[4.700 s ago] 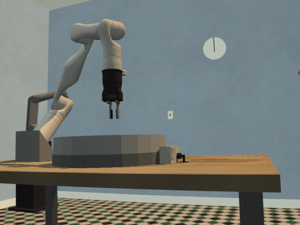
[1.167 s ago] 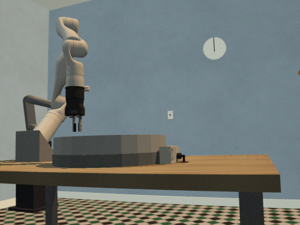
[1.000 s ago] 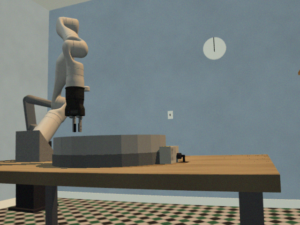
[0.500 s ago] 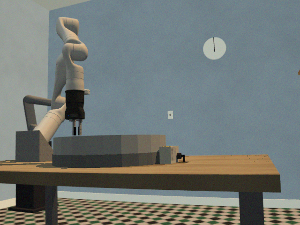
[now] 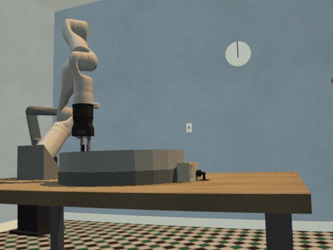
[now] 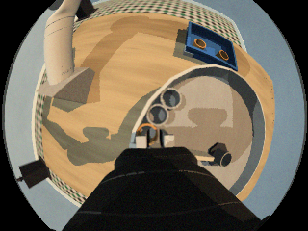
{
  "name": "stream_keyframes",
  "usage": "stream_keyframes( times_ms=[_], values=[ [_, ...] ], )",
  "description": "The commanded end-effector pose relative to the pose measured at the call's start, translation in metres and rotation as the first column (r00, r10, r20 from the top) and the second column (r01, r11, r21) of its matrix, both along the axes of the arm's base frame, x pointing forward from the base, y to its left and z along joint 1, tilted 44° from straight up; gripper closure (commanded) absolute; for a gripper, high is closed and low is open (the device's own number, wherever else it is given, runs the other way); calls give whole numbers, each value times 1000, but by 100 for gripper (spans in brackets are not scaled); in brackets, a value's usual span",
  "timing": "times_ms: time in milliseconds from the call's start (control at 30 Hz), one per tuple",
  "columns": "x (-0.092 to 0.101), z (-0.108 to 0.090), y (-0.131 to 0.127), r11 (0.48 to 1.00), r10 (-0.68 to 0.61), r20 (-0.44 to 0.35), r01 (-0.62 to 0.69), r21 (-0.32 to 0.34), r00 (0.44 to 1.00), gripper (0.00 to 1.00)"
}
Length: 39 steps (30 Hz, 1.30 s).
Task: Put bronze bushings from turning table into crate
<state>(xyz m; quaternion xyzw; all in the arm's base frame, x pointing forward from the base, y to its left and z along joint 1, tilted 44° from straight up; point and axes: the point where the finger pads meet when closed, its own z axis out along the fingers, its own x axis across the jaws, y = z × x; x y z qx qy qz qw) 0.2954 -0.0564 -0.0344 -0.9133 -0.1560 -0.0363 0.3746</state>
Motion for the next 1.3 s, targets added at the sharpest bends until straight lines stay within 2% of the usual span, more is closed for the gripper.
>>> stream_keyframes(
  times_ms=[0, 1267],
  values=[
    [0, 0, 0, 1000, 0, 0, 0, 1, 1000, 55],
    [-1, -10, 10, 1000, 0, 0, 0, 1, 1000, 55]
  ],
)
